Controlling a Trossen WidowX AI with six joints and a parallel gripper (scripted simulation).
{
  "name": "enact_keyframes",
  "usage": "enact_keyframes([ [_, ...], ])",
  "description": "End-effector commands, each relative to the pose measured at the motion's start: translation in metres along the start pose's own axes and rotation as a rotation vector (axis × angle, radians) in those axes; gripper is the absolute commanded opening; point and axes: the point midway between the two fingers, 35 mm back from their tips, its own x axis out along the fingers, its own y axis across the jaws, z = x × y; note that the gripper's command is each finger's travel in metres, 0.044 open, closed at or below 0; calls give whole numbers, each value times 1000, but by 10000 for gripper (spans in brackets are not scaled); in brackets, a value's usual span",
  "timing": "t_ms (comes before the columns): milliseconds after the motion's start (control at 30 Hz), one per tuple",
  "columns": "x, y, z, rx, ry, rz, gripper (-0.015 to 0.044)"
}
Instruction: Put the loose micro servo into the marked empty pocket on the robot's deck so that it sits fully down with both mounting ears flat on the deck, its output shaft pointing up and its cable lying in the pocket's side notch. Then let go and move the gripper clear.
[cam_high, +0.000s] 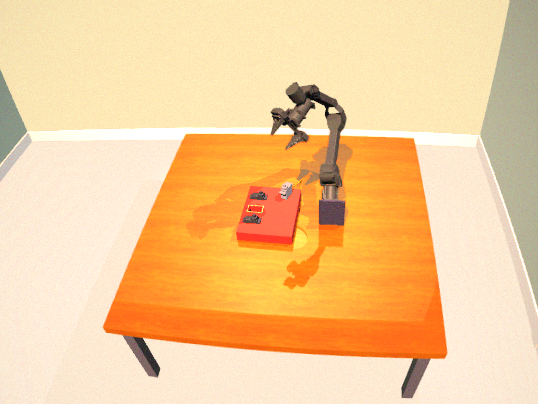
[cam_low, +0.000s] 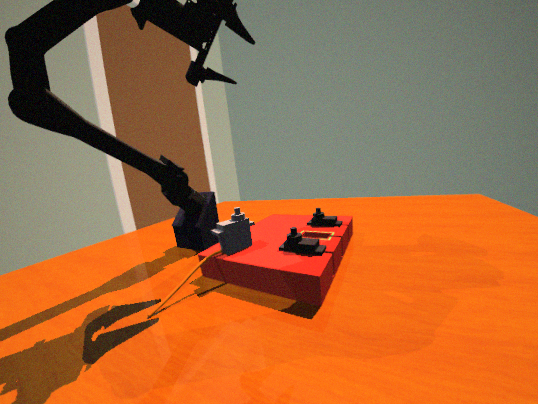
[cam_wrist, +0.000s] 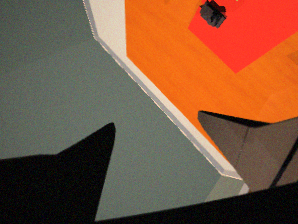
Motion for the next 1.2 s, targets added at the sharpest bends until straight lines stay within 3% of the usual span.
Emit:
enact_keyframes([
  [0,15,-14,21,86,-71,-68,440],
  [567,55,-97,108,476,-400,-353,440],
  [1167,58,-207,163,832,-770,-645,440],
])
